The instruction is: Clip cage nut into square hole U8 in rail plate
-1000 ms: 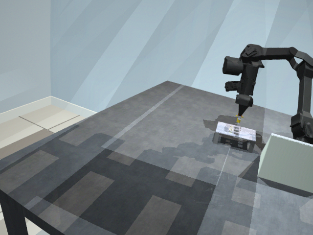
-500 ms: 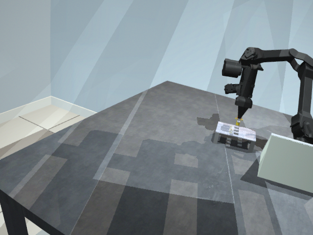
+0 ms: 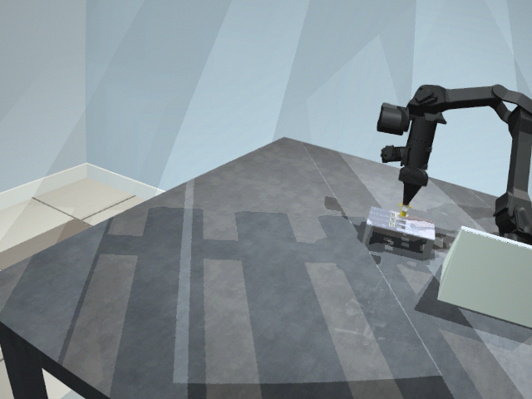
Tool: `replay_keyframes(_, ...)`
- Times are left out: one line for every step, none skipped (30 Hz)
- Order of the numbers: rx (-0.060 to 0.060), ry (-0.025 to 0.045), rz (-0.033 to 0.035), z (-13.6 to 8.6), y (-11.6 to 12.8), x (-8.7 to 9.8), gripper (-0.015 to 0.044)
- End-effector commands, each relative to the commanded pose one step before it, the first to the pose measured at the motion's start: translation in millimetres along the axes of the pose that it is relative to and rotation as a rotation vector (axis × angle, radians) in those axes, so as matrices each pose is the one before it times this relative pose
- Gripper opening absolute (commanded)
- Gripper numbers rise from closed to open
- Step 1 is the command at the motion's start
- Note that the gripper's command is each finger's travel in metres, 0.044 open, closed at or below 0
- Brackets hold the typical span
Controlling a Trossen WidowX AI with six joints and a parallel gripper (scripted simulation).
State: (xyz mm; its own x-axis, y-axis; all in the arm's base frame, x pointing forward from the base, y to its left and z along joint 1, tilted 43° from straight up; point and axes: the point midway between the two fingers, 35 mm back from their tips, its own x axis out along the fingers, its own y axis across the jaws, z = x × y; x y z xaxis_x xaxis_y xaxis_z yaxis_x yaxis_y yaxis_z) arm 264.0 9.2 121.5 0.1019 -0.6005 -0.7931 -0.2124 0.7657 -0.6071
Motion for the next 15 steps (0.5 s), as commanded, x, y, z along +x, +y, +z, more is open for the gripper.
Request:
replay_keyframes(-0.0023,0.00064,0.00803,-1.37,-0.4,4.81,0.0026)
replay_keyframes(0.0001,-0.00008,-0.00001,0.04,-0.17,1.51,0.0026)
replay_keyframes(0.0001,-0.00008,-0.00002,0.03,-0.18,1.55,0.0026)
replay_keyframes(0.0001,-0.00008,-0.00004,0.02,-0.18,1.56,0.0026)
replay_keyframes(0.0001,-0.00008,-0.00005,0.01,-0.19,1.56,0.0026)
replay_keyframes(0.0001,-0.00007,-0.00006,0.0,-0.19,1.56,0.0026)
replay_keyframes(0.0001,-0.00007,-0.00008,-0.01,-0.19,1.56,0.0026)
replay_keyframes(0.0001,-0.00006,-0.00009,-0.02,-0.19,1.56,0.0026)
replay_keyframes(0.0001,-0.00006,-0.0001,-0.03,-0.2,1.56,0.0026)
replay_keyframes(0.0001,-0.00006,-0.00011,-0.04,-0.2,1.56,0.0026)
replay_keyframes(0.0001,-0.00005,-0.00013,-0.05,-0.2,1.56,0.0026)
replay_keyframes(0.0001,-0.00005,-0.00014,-0.06,-0.2,1.56,0.0026)
replay_keyframes(0.0,-0.00004,-0.00012,-0.05,-0.16,1.24,0.0026)
replay_keyframes(0.0,-0.00002,-0.00008,-0.04,-0.1,0.75,0.0026)
replay_keyframes(0.0,-0.00001,-0.00003,-0.01,-0.03,0.25,0.0026)
